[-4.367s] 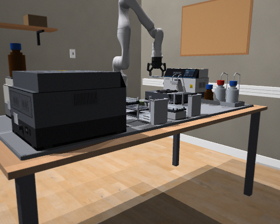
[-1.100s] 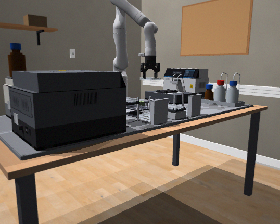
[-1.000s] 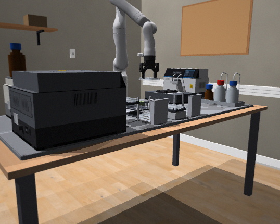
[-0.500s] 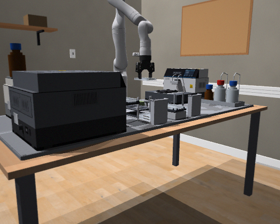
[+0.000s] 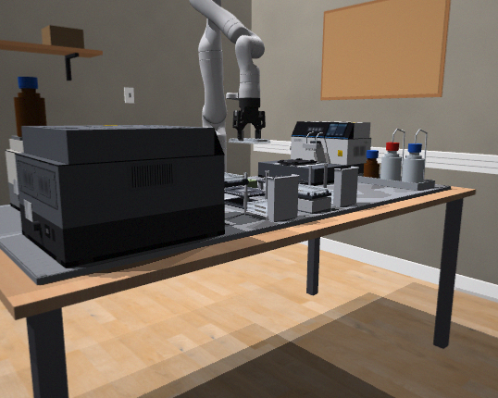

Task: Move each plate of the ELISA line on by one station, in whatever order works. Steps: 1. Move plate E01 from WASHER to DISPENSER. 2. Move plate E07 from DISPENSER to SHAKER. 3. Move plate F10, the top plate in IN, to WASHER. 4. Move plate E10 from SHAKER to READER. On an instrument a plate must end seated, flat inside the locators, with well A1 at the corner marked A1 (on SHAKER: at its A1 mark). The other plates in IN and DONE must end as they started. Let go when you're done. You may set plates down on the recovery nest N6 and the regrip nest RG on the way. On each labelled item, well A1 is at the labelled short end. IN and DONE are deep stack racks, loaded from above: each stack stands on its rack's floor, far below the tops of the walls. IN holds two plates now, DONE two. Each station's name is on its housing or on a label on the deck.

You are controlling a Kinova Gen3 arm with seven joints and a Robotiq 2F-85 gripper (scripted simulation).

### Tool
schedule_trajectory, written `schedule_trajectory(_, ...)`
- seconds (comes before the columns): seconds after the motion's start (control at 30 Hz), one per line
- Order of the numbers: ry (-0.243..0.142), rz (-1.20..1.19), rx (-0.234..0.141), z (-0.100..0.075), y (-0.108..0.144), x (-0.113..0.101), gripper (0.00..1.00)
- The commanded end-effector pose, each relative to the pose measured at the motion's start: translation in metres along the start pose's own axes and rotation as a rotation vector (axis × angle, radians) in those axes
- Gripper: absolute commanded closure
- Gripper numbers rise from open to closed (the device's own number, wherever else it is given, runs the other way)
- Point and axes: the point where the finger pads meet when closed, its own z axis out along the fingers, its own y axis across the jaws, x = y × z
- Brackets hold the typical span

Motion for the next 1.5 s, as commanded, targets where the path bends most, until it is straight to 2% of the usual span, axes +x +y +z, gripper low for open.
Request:
schedule_trajectory(0.0,0.003,-0.032,-0.003,0.000,-0.009,0.000,0.06)
schedule_trajectory(0.4,0.002,-0.119,-0.003,0.000,-0.048,0.008,0.06)
schedule_trajectory(0.47,0.002,-0.119,-0.003,0.000,-0.048,0.008,0.06)
schedule_trajectory(1.47,0.002,-0.385,-0.003,0.000,-0.135,0.042,0.06)
